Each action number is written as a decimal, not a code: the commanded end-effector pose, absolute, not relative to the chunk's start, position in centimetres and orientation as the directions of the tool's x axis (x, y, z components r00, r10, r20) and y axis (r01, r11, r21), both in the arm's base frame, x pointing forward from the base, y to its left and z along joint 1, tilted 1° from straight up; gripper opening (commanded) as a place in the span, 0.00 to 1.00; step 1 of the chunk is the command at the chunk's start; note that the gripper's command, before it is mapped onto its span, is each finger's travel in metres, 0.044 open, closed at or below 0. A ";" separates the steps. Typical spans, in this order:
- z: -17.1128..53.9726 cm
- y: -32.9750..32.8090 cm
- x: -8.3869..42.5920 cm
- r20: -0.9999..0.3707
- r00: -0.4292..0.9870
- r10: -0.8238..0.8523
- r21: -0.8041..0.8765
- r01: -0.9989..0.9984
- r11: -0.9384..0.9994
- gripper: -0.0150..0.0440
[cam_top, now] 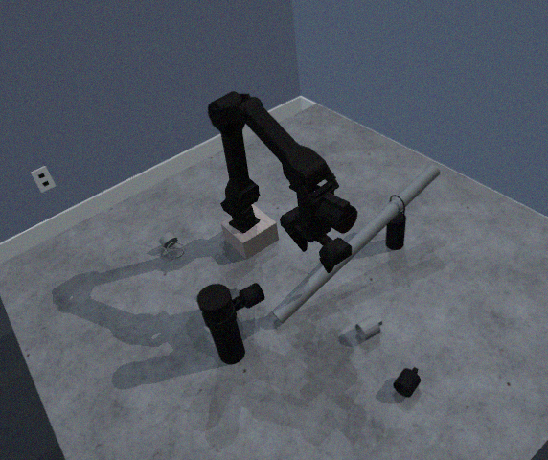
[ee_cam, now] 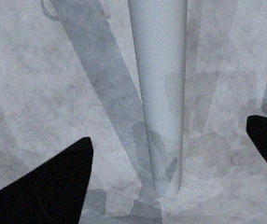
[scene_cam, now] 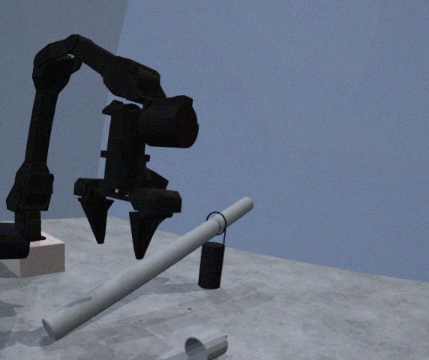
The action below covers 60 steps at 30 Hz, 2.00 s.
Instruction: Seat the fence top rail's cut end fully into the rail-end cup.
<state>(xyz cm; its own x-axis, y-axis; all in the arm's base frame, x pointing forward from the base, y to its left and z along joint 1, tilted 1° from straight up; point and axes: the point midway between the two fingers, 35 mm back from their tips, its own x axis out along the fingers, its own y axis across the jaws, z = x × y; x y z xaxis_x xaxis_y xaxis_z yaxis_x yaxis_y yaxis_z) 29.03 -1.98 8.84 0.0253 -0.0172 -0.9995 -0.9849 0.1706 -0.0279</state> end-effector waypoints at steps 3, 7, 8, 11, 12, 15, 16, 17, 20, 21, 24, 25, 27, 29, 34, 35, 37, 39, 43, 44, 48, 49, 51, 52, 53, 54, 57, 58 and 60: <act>7.5 -1.9 28.9 -1.000 0.015 -0.013 -0.017 -0.986 0.163 1.00; 6.3 -2.0 28.9 -1.000 0.015 -0.013 -0.017 -0.986 0.163 1.00; 6.3 -2.0 28.9 -1.000 0.015 -0.013 -0.017 -0.986 0.163 1.00; 6.2 -2.0 28.9 -1.000 0.015 -0.013 -0.017 -0.986 0.163 1.00; 6.1 -2.0 28.9 -1.000 0.015 -0.013 -0.017 -0.986 0.163 1.00; 5.6 -2.0 29.0 -1.000 0.015 -0.013 -0.017 -0.986 0.163 1.00; 5.4 -2.0 29.0 -1.000 0.015 -0.013 -0.017 -0.986 0.163 1.00; 5.3 -2.0 29.0 -1.000 0.015 -0.013 -0.017 -0.986 0.163 1.00; 4.8 -2.0 29.0 -1.000 0.015 -0.013 -0.017 -0.986 0.163 1.00; 4.6 -2.0 29.0 -1.000 0.015 -0.013 -0.017 -0.986 0.163 1.00; 4.1 -2.0 29.1 -1.000 0.015 -0.013 -0.017 -0.986 0.163 1.00; 4.0 -2.0 29.1 -1.000 0.015 -0.013 -0.017 -0.986 0.163 1.00; 3.6 -2.0 29.1 -1.000 0.015 -0.013 -0.017 -0.986 0.163 1.00; 3.3 -2.0 29.1 -1.000 0.015 -0.013 -0.017 -0.986 0.163 1.00; 2.5 -2.0 29.1 -1.000 0.015 -0.013 -0.017 -0.986 0.163 1.00; 2.3 -2.0 29.1 -1.000 0.015 -0.013 -0.017 -0.986 0.163 1.00; 2.0 -2.0 29.1 -1.000 0.015 -0.013 -0.017 -0.986 0.163 1.00; 1.7 -2.0 29.0 -1.000 0.015 -0.013 -0.017 -0.986 0.163 1.00; 1.1 -2.0 29.0 -1.000 0.015 -0.013 -0.017 -0.986 0.163 1.00; 0.9 -2.0 29.0 -1.000 0.015 -0.013 -0.017 -0.986 0.163 1.00; 0.4 -2.0 28.9 -1.000 0.015 -0.013 -0.016 -0.986 0.163 1.00; 0.4 -2.0 28.9 -1.000 0.015 -0.013 -0.016 -0.986 0.163 1.00; 0.4 -2.0 29.0 -1.000 0.015 -0.013 -0.016 -0.986 0.163 0.91; 0.4 -2.0 29.0 -1.000 0.015 -0.013 -0.016 -0.986 0.163 0.87; 0.4 -2.0 29.0 -1.000 0.015 -0.013 -0.016 -0.986 0.163 0.82; 0.4 -2.0 29.0 -1.000 0.015 -0.013 -0.016 -0.986 0.163 0.78; 0.4 -2.0 29.0 -1.000 0.015 -0.013 -0.016 -0.986 0.163 0.64; 0.4 -2.0 29.0 -1.000 0.015 -0.013 -0.016 -0.986 0.163 0.63; 0.4 -2.0 29.0 -1.000 0.015 -0.013 -0.016 -0.986 0.163 0.61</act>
<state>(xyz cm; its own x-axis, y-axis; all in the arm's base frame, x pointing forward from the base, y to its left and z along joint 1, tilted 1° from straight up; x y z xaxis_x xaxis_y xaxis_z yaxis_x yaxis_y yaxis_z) 28.98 -2.08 0.41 0.0157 -0.0168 -0.9997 -0.9853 0.1698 -0.0183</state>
